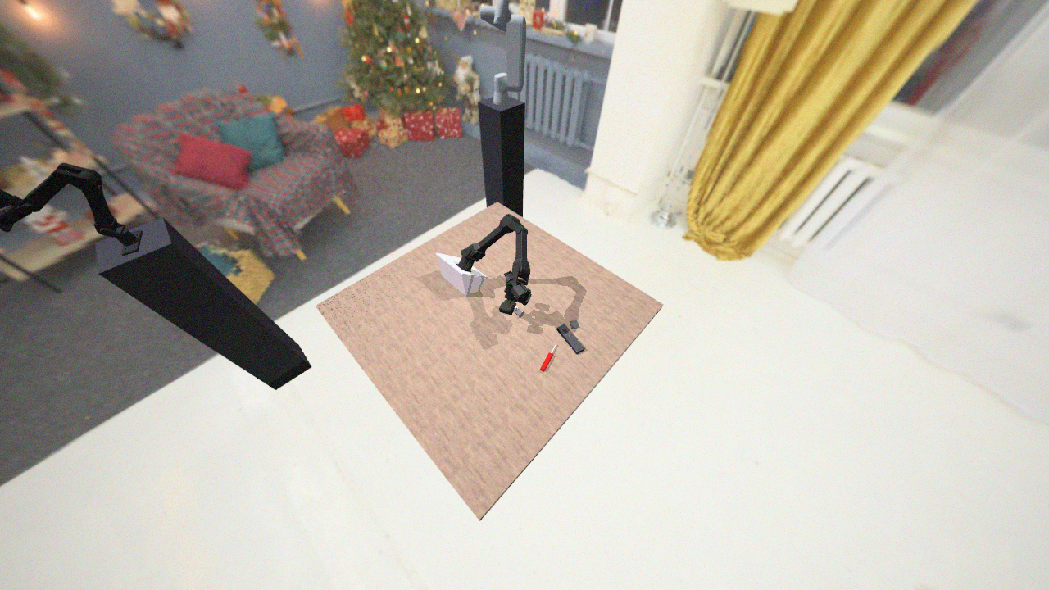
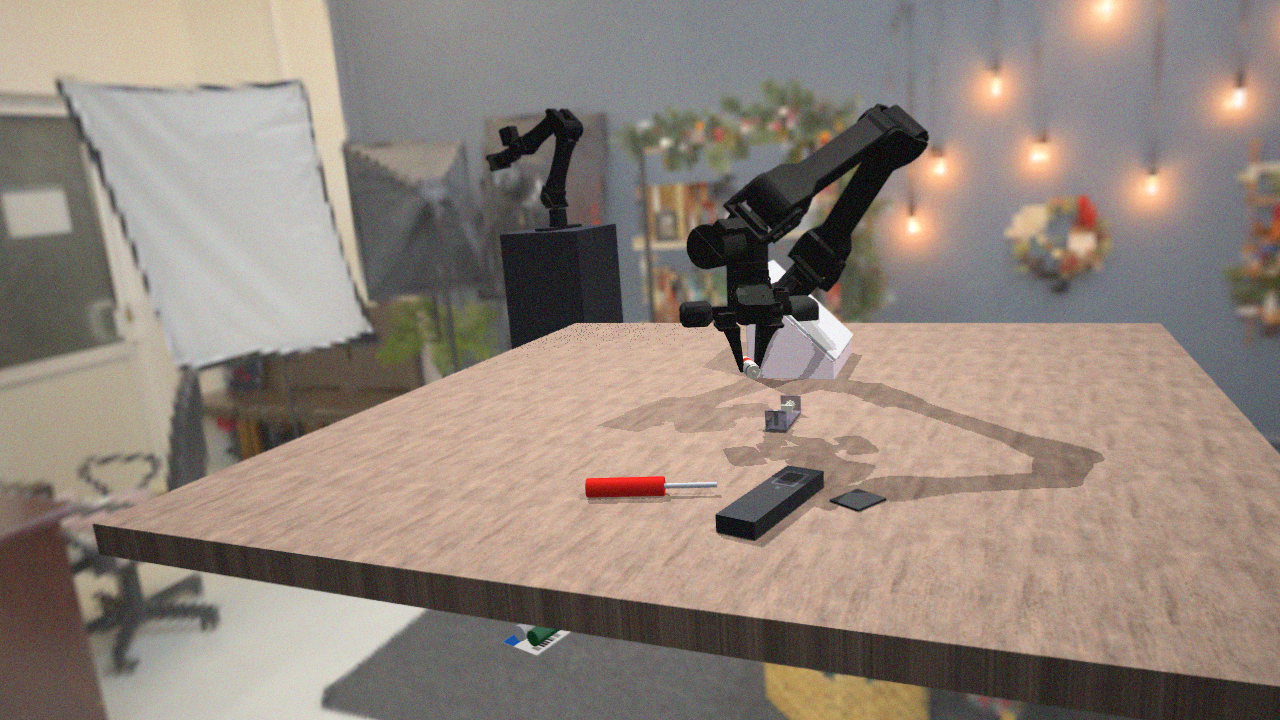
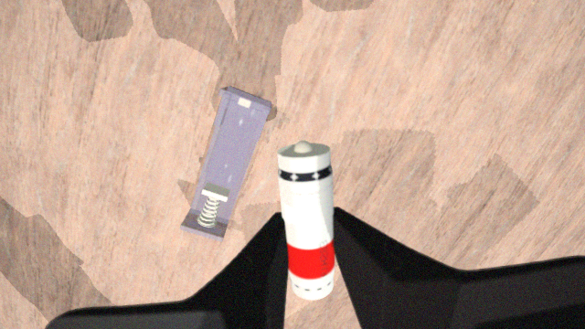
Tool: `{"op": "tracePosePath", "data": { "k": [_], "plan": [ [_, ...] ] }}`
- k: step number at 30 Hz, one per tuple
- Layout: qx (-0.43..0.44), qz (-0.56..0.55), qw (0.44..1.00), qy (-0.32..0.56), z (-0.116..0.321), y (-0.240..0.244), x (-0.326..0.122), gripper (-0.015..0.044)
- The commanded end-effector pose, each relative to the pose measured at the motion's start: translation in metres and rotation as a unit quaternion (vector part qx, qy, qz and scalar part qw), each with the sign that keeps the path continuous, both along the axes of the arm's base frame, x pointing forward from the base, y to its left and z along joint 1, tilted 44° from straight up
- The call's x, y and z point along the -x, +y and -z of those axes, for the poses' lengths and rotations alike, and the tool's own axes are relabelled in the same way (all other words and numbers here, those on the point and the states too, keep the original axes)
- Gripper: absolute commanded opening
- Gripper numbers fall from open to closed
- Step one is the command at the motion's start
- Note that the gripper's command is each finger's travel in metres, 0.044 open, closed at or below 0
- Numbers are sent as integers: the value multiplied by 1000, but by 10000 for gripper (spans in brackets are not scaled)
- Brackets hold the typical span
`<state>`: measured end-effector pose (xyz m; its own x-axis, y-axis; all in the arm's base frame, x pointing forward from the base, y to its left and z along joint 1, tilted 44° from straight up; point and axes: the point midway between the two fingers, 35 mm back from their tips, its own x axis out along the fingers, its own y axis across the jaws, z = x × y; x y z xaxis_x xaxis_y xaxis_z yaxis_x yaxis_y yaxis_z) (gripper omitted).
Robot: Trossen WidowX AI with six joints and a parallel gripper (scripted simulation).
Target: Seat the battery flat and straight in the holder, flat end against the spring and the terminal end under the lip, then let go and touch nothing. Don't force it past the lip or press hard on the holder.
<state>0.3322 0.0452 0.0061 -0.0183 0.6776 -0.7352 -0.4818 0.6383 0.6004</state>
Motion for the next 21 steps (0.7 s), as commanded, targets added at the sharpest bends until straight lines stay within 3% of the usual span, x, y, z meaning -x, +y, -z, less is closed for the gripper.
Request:
{"op": "tracePosePath", "data": {
  "k": [1, 9, 21],
  "plan": [
    [-1, 47, 998, 48, -9, 9, 6, 61],
    [5, 161, 975, 153, -31, 28, 15, 61],
    [7, 186, 971, 149, -24, 33, 14, 61]
  ]
}}
